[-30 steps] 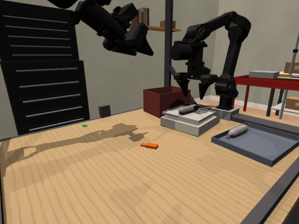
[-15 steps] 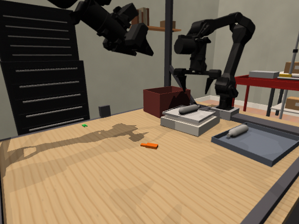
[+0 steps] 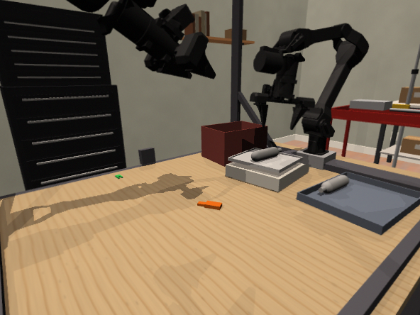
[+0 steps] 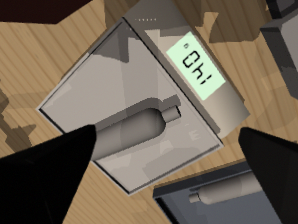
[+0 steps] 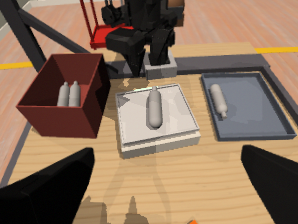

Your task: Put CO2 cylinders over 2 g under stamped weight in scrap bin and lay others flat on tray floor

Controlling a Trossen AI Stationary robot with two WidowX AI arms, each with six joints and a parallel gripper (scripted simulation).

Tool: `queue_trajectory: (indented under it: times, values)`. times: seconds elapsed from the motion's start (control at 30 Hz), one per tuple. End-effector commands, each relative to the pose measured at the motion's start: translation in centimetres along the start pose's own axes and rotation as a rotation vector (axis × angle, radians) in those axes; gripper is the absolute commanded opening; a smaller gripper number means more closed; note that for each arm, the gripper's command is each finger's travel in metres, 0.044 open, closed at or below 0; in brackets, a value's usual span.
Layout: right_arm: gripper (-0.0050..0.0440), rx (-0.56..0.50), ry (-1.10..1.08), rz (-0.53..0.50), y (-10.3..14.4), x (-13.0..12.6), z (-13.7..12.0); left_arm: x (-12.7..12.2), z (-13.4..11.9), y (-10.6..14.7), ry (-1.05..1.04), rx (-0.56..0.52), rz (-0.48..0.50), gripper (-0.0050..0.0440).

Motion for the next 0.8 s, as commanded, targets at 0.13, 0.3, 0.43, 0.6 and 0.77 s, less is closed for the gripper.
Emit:
queue_trajectory:
  times: [0.13,0.3,0.43,0.6,0.77]
  values:
    - [0.0440,-0.030,-0.001,-0.003,0.7,0.0,0.8,-1.5,1.2,0.1,0.346,0.012,0.049,0.0440]
    - [0.0440,-0.030,-0.001,-0.003,0.7,0.0,0.8,-2.5,1.7,0.0,0.563,0.003,0.080,0.0440]
    - [0.0440,-0.030,-0.001,-0.003,0.7,0.0,0.8,-3.2,2.1,-0.1,0.736,-0.010,0.103,0.0440]
    - [0.0440,-0.030,-0.001,-0.003,0.7,0.0,0.8,-3.8,2.4,-0.3,0.911,-0.027,0.121,0.0440]
    - [0.0440,-0.030,-0.001,-0.003,0.7,0.0,0.8,-4.8,2.9,-0.6,1.118,-0.056,0.147,0.0440]
Point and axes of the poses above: on each arm, the point midway between the two fingers, 35 mm back from their tips, its own y axis back along the fingers, its own x axis across the jaws, z = x × y, the point moved 8 cm from there along y, back along the fingers, and after that the axes turned 1 degree about y, right-handed, at the moved point
